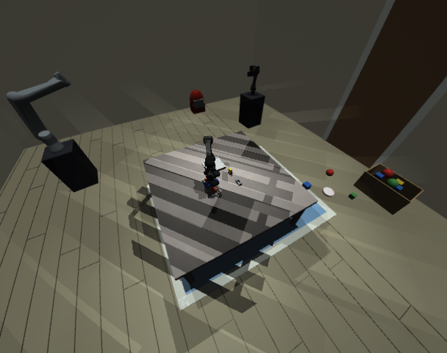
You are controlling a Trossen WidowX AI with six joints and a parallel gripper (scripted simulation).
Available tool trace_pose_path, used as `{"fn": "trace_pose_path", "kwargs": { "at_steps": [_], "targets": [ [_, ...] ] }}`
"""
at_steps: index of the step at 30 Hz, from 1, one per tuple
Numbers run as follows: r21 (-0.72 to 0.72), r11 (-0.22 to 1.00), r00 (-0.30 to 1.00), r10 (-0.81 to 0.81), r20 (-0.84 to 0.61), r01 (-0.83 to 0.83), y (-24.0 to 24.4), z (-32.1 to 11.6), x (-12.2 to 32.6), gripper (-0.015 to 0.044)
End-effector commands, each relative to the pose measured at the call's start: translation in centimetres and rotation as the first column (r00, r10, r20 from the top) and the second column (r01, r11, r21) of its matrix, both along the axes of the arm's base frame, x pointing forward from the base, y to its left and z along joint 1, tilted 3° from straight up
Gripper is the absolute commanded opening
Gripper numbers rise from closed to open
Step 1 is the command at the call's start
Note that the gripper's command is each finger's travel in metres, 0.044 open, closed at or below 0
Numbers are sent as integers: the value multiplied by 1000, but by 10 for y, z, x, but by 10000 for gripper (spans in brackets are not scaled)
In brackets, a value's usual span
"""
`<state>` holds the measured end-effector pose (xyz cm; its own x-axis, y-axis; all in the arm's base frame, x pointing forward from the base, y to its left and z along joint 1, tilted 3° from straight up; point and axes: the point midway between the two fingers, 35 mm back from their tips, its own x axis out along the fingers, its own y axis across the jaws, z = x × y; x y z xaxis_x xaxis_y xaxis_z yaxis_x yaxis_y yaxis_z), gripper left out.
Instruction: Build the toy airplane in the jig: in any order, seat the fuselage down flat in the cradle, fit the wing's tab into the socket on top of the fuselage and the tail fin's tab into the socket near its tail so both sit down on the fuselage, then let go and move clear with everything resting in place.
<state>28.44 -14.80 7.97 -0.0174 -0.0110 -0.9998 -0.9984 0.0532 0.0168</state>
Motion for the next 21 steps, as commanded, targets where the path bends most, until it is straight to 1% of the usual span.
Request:
{"fn": "trace_pose_path", "kwargs": {
  "at_steps": [1,4,9,14,21],
  "targets": [
    [-2,1000,1000,3,-2,-3,-1,-5,-1,195],
    [-2,1000,1000,3,-2,-3,-1,-4,-1,195],
    [1,1000,1000,0,-1,0,0,-3,0,162],
    [1,1000,1000,0,-1,0,0,-3,0,31],
    [1,1000,1000,0,-1,0,0,-3,0,215]
  ]
}}
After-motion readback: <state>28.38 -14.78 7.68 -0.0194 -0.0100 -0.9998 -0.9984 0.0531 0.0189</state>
